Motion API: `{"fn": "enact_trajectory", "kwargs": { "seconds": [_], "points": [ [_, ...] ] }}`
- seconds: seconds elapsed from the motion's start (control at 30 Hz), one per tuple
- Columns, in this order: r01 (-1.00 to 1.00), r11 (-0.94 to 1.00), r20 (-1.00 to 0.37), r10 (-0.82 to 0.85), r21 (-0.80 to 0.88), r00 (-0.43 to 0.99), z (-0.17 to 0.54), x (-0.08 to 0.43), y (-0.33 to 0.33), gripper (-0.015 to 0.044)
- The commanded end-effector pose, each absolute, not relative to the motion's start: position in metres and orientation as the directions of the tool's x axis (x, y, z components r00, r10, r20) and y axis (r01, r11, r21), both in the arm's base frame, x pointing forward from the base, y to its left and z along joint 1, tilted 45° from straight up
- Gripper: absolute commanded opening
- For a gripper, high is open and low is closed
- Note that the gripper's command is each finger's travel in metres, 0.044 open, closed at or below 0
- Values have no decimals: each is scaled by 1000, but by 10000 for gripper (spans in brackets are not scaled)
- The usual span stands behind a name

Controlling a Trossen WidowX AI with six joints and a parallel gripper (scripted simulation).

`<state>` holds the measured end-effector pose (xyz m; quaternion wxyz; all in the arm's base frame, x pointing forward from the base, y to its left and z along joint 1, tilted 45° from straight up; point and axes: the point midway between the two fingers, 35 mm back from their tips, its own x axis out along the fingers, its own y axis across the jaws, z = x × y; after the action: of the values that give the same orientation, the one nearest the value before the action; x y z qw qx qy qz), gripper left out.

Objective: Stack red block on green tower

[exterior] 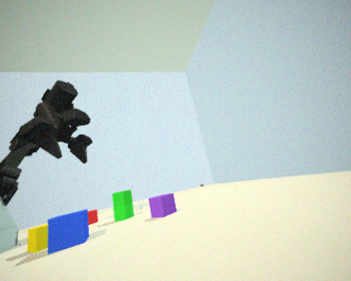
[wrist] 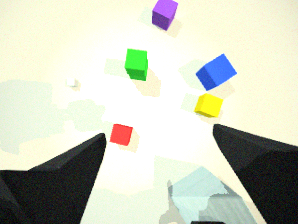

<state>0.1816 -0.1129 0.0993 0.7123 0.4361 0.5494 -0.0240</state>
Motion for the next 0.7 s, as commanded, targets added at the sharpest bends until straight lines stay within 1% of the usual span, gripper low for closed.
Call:
{"fn": "enact_trajectory", "kwargs": {
  "seconds": [0.0, 0.2, 0.43, 0.67],
  "points": [
    [551, 570, -789, 507, 610, 348, 97, 191, -97, 440],
    [634, 495, -759, 606, 595, 239, 91, 204, -67, 440],
    [735, 438, -719, 689, 518, 96, 84, 214, -31, 440],
    [744, 435, -715, 694, 507, 81, 82, 217, -27, 440]
  ]
}}
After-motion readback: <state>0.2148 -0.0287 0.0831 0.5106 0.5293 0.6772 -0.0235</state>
